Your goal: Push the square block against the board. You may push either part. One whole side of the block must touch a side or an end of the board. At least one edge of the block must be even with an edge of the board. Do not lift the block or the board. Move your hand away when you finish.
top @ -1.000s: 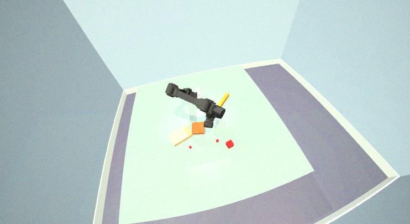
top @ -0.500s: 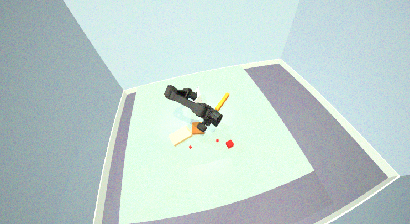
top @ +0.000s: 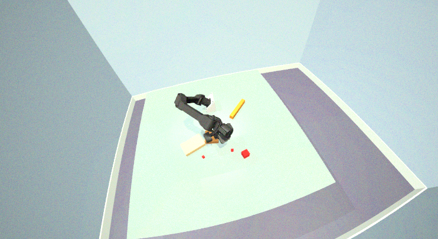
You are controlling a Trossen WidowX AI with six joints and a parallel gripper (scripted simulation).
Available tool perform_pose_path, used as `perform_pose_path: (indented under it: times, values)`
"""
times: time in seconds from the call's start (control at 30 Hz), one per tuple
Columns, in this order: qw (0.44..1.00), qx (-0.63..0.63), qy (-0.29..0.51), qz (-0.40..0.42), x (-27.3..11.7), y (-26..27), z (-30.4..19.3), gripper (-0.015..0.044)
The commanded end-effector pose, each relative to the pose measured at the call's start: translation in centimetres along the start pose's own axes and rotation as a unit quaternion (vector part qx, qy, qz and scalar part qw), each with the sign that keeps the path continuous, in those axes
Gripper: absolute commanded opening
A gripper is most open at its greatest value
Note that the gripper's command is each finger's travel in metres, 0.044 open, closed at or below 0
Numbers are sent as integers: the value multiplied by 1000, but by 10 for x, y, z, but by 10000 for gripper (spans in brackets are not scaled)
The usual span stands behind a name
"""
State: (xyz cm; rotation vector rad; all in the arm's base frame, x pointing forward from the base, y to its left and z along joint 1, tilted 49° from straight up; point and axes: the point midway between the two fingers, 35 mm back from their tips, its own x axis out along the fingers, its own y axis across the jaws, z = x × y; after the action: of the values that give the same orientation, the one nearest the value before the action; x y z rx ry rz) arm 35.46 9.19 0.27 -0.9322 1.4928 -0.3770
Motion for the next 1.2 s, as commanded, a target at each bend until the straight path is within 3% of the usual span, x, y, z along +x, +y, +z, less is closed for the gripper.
perform_pose_path:
  times: [0.0,0.27,0.5,0.67,1.17]
  values:
    - [997,74,-1,-3,0,-13,6,0]
    - [981,195,-2,-7,0,-34,15,0]
    - [980,198,-2,-7,4,-34,15,0]
    - [980,198,-2,-9,55,-36,15,0]
    - [980,198,-2,-8,55,-31,6,0]
